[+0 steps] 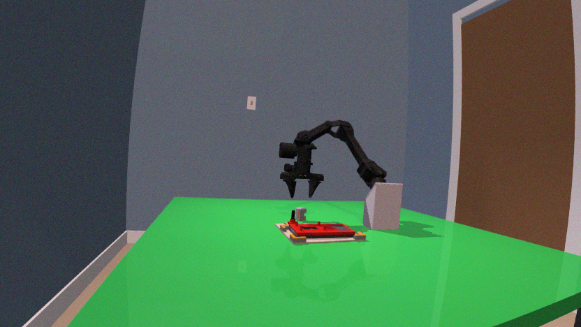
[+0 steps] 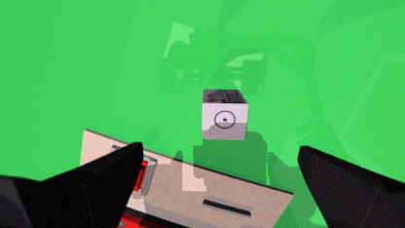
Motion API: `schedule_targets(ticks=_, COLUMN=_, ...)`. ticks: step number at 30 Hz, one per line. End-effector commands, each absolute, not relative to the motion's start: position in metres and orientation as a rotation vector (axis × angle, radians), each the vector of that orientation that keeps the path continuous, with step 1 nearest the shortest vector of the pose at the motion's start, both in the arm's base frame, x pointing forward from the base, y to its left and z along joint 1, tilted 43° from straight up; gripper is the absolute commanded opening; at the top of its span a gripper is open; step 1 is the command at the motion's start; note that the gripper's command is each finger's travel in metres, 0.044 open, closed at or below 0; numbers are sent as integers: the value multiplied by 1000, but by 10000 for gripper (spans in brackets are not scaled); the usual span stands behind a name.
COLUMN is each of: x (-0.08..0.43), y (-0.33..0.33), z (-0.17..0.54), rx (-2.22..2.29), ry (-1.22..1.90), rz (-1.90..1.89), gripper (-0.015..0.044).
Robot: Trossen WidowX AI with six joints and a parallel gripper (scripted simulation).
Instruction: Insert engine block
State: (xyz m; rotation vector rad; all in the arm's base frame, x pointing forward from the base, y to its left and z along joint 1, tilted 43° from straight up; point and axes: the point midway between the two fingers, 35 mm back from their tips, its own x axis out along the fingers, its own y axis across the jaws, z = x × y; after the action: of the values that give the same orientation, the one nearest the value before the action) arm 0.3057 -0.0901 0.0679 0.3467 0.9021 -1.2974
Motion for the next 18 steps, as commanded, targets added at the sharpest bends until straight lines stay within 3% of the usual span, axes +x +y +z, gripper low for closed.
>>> schedule_targets(ticks=1, x=302, y=-99, z=58, rx=332, ry=909, rz=-1304, gripper=440)
schedule_targets(ticks=18, x=301, y=-121, z=39, rx=331, ry=908, rz=-1304, gripper=440)
